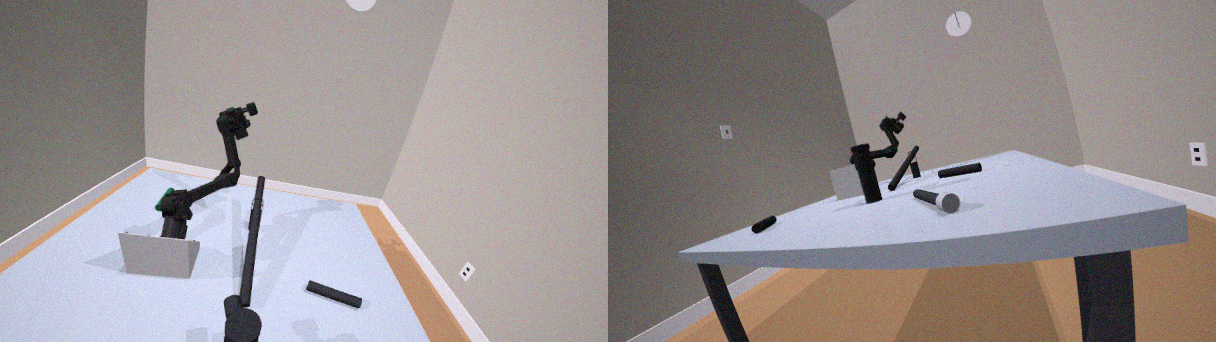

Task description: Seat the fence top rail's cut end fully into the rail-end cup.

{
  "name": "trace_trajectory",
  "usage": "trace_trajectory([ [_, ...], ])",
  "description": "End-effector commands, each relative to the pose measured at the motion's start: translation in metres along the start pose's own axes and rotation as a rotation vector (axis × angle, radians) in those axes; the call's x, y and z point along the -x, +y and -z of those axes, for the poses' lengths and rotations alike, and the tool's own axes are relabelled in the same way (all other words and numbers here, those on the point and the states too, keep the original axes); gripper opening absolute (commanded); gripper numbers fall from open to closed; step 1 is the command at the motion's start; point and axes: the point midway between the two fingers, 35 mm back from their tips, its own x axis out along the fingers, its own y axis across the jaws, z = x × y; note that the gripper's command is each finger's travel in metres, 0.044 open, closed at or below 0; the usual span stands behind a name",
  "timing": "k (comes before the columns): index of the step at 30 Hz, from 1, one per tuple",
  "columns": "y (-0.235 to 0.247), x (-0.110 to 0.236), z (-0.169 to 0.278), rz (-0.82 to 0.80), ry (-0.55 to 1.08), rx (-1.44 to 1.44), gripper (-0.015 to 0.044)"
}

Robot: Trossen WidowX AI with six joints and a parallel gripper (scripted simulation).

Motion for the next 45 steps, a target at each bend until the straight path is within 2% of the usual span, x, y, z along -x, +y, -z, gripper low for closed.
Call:
trace_trajectory([
  [1,-0.001,0.0,0.003,-0.001,0.008,0.003,0.0426],
  [7,-0.014,0.022,0.086,-0.031,0.262,0.079,0.044],
  [14,-0.023,0.073,0.181,-0.098,0.571,0.12,0.044],
  [22,-0.017,0.147,0.254,-0.188,0.863,0.06,0.044],
  [28,0.001,0.233,0.305,-0.301,1.146,-0.013,0.044],
  [31,0.013,0.277,0.321,-0.361,1.277,-0.056,0.044],
  [40,0.047,0.36,0.327,-0.454,1.519,-0.211,0.044],
  [45,0.072,0.433,0.32,-0.511,1.728,-0.351,0.044],
])
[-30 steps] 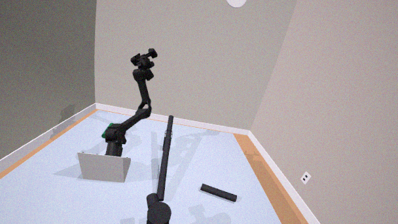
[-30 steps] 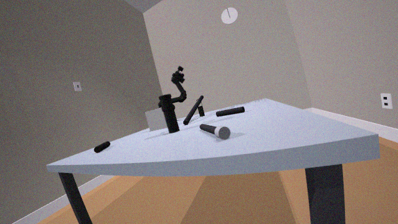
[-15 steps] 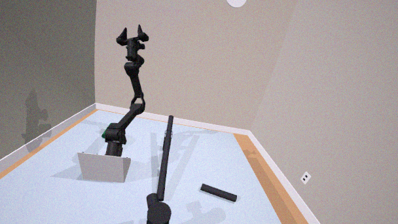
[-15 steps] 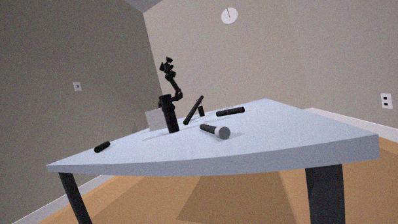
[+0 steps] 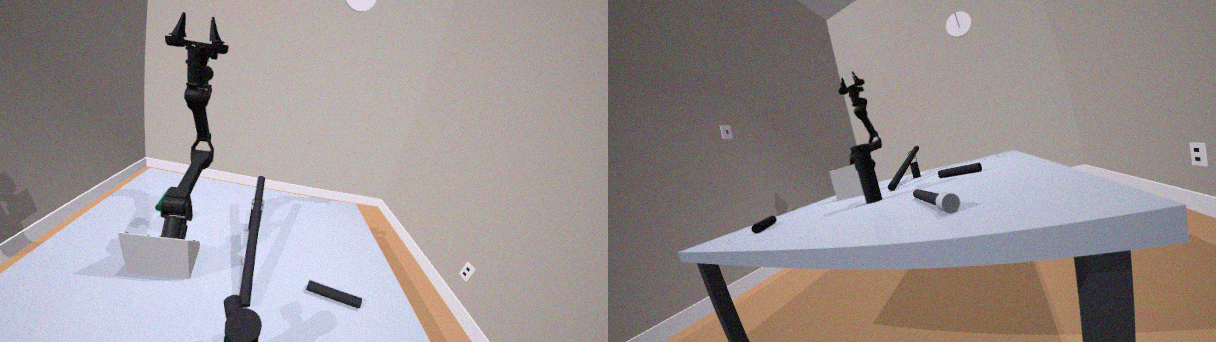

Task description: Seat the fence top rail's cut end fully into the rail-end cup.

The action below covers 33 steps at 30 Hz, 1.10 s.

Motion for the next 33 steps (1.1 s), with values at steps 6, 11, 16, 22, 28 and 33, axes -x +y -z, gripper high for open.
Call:
trace_trajectory([
  [6,0.067,-0.002,0.123,-0.248,0.357,-0.052,0.044],
  [11,0.117,0.021,0.189,-0.438,0.567,-0.057,0.044],
  [16,0.166,0.062,0.244,-0.643,0.768,-0.068,0.044],
  [22,0.22,0.131,0.294,-0.912,1.008,-0.094,0.044],
  [28,0.261,0.218,0.322,-1.198,1.25,-0.135,0.044],
  [33,0.282,0.297,0.327,-1.44,1.461,-0.187,0.044],
])
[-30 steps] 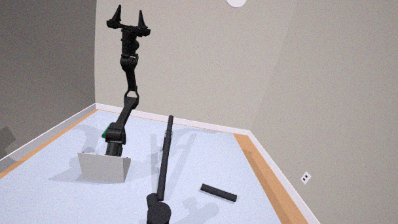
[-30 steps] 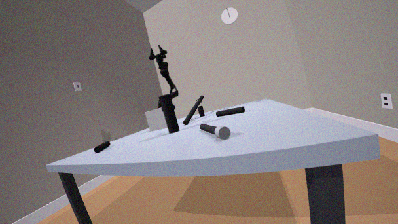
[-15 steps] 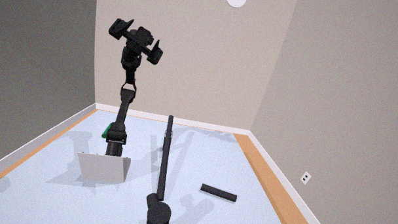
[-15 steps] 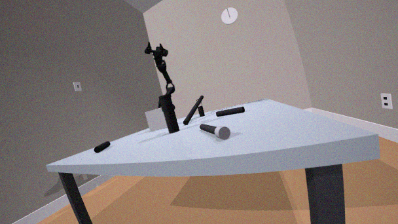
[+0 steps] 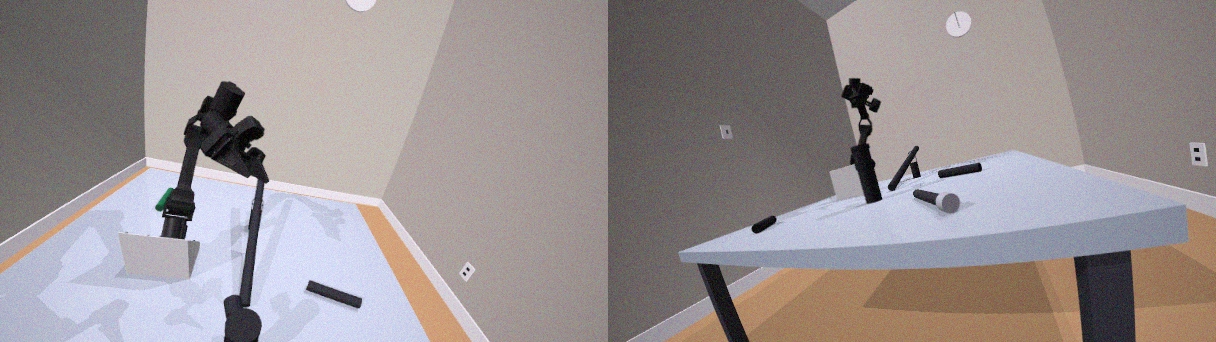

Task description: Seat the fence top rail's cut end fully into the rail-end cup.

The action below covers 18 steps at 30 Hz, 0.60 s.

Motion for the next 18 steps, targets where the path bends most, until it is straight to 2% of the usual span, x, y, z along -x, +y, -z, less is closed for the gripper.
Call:
trace_trajectory([
  [1,0.036,-0.026,0.037,-0.177,0.152,-0.021,0.044],
  [5,0.083,-0.042,0.08,-0.387,0.332,-0.059,0.044],
  [9,0.121,-0.043,0.113,-0.556,0.484,-0.108,0.044],
  [14,0.122,-0.043,0.115,-0.568,0.489,-0.099,0.044],
  [18,0.11,-0.051,0.115,-0.618,0.447,0.06,0.044],
])
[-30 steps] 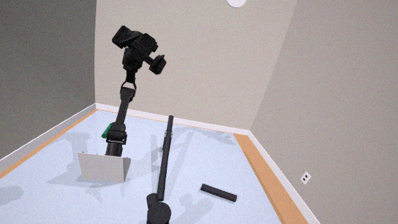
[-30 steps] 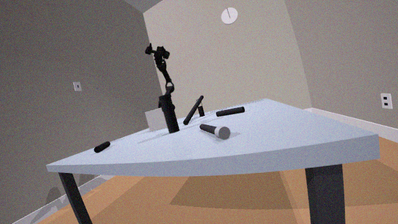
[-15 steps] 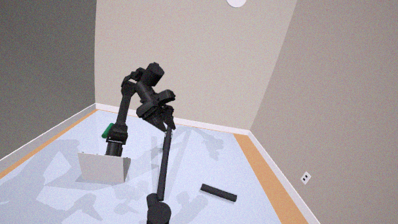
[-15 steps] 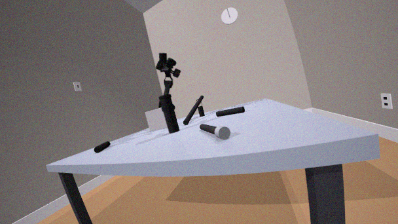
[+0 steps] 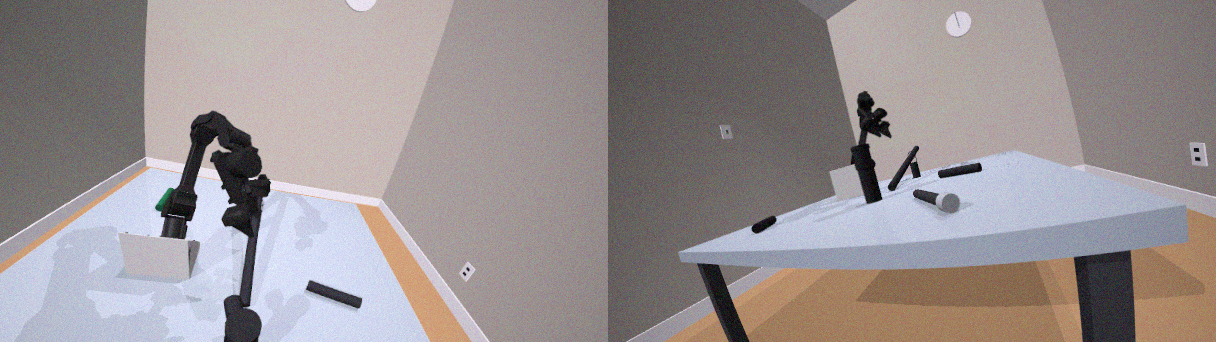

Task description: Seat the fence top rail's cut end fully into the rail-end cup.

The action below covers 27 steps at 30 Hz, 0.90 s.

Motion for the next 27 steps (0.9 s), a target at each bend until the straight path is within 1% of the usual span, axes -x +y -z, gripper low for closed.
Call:
trace_trajectory([
  [1,-0.016,-0.002,0.0,-0.023,0.012,0.154,0.044],
  [10,-0.08,-0.003,0.005,-0.09,-0.006,0.833,0.044],
  [19,-0.141,-0.01,0.025,-0.143,-0.104,1.513,0.044],
  [27,-0.169,-0.017,0.041,-0.145,-0.185,1.855,0.044],
])
